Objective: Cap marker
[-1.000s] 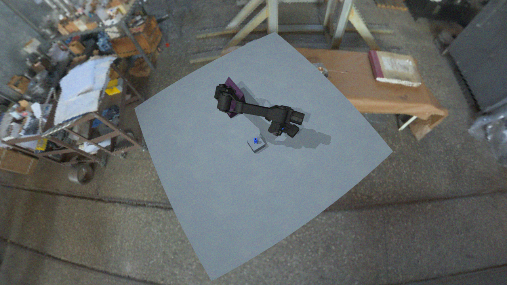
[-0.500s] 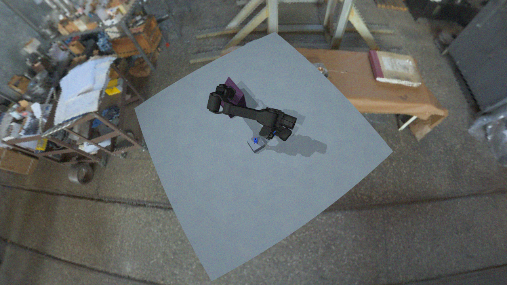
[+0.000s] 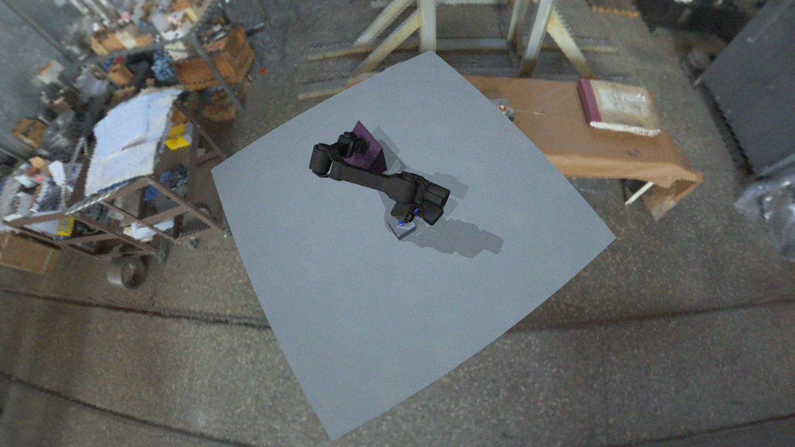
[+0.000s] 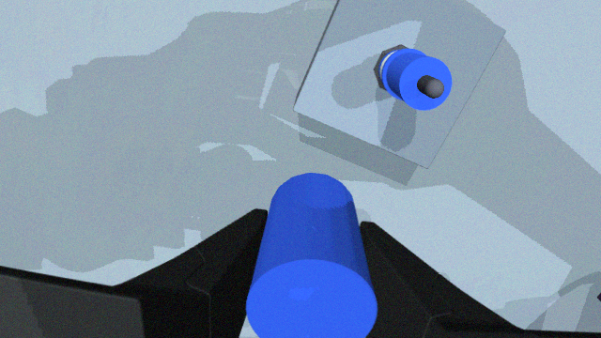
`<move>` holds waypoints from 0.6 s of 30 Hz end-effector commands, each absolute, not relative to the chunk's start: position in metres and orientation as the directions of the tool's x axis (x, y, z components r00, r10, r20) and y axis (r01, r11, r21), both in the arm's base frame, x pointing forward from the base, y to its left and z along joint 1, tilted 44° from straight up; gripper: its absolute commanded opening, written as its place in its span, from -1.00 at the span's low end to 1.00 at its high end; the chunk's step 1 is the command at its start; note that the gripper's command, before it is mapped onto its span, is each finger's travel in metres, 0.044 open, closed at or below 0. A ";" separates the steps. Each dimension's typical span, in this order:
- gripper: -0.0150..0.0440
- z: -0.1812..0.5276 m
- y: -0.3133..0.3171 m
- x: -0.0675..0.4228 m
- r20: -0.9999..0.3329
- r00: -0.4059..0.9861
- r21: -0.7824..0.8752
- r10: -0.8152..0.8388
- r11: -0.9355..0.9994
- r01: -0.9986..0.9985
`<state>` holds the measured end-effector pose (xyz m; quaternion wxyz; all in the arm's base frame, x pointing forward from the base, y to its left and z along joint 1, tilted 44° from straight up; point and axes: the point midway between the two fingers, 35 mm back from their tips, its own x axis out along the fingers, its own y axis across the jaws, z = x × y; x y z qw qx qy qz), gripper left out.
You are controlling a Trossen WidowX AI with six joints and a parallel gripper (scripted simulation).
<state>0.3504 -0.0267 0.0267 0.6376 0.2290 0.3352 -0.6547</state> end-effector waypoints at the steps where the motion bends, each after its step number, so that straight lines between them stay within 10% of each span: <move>1: -0.49 0.037 -0.032 0.345 -0.724 -0.082 -0.152 -0.685 0.042 0.988; 18: -0.49 0.072 -0.052 0.324 -0.722 -0.084 -0.154 -0.687 0.040 0.987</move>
